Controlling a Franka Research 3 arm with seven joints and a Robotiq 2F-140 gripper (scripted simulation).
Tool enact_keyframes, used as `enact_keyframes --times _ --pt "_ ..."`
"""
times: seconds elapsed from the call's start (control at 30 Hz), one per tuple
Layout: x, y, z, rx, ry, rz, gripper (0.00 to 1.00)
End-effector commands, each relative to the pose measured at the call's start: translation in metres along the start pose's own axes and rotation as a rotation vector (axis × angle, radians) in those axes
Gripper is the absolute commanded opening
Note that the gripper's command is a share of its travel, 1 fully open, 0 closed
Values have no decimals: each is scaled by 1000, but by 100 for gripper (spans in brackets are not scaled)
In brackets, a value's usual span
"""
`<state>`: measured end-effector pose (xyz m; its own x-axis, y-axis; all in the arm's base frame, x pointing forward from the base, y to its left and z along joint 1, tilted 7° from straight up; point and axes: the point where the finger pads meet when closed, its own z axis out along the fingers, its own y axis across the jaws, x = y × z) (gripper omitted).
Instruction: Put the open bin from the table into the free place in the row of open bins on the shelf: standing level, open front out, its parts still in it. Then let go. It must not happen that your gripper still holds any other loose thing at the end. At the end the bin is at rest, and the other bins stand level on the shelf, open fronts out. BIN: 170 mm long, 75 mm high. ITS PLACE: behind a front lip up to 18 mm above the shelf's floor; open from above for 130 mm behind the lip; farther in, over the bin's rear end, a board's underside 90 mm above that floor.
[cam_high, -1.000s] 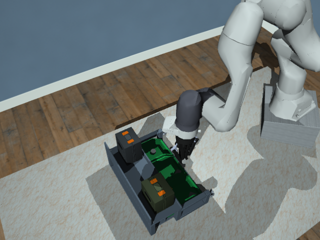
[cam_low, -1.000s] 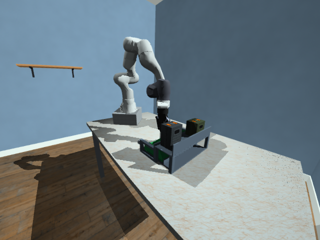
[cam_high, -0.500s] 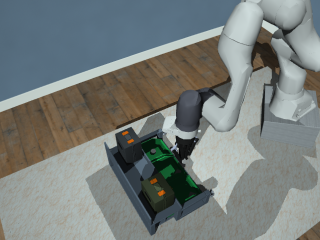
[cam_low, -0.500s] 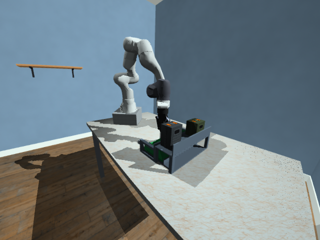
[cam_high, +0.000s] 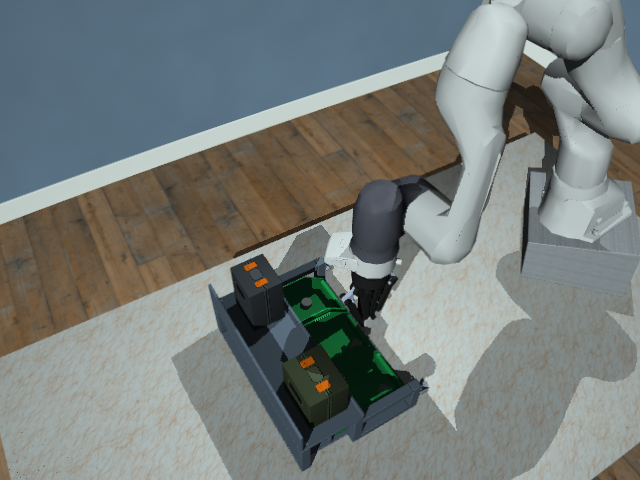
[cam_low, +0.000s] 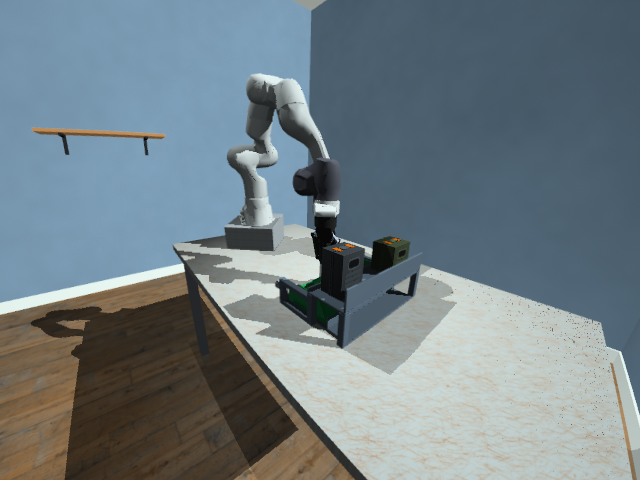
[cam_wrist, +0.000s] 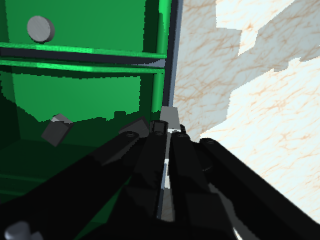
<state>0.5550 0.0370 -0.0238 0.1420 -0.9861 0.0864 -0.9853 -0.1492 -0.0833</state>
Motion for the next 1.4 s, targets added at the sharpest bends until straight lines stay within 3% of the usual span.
enact_keyframes --times 0.0,1.03,1.37 --pt "0 1 -1 -1 -1 -1 0" --pt "0 19 -21 -1 -1 -1 0" --pt "0 19 -37 -1 -1 -1 0"
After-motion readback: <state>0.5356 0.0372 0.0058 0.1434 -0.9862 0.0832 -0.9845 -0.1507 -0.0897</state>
